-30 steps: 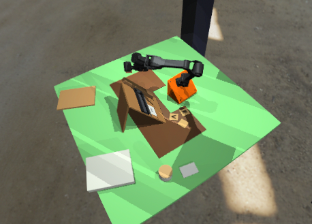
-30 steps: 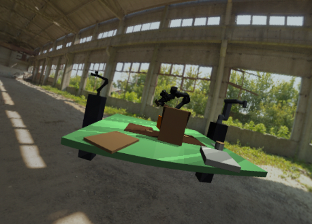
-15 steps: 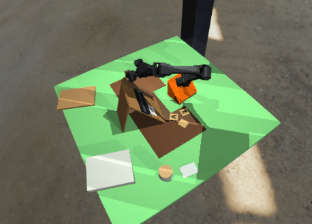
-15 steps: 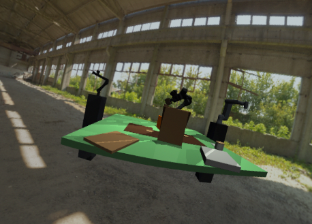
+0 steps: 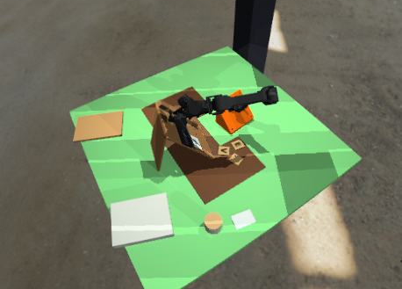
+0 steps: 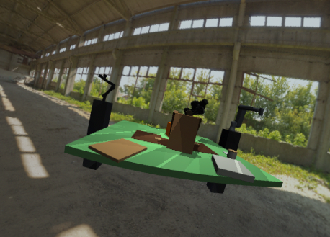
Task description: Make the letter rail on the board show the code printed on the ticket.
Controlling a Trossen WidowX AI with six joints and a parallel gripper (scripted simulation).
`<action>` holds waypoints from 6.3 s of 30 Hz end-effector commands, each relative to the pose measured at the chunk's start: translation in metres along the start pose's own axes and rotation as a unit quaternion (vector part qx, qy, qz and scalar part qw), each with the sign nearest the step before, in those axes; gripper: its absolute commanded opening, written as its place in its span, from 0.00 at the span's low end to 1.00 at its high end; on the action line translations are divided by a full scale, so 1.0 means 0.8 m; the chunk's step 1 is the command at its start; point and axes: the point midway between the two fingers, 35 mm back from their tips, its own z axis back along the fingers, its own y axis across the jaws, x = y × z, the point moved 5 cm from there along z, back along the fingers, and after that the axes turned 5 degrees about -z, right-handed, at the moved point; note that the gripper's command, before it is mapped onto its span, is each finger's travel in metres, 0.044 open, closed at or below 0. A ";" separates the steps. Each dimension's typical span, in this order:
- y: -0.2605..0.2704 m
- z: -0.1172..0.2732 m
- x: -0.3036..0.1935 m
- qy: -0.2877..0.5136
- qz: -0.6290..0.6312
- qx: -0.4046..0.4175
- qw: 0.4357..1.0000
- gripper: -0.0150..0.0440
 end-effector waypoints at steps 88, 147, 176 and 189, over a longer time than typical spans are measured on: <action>0.076 0.064 -0.203 0.136 0.247 0.165 0.945 0.25; 0.047 0.048 -0.185 0.136 0.248 0.164 0.945 0.25; 0.033 0.041 -0.176 0.136 0.248 0.164 0.945 0.25; 0.027 0.037 -0.172 0.135 0.248 0.164 0.945 0.25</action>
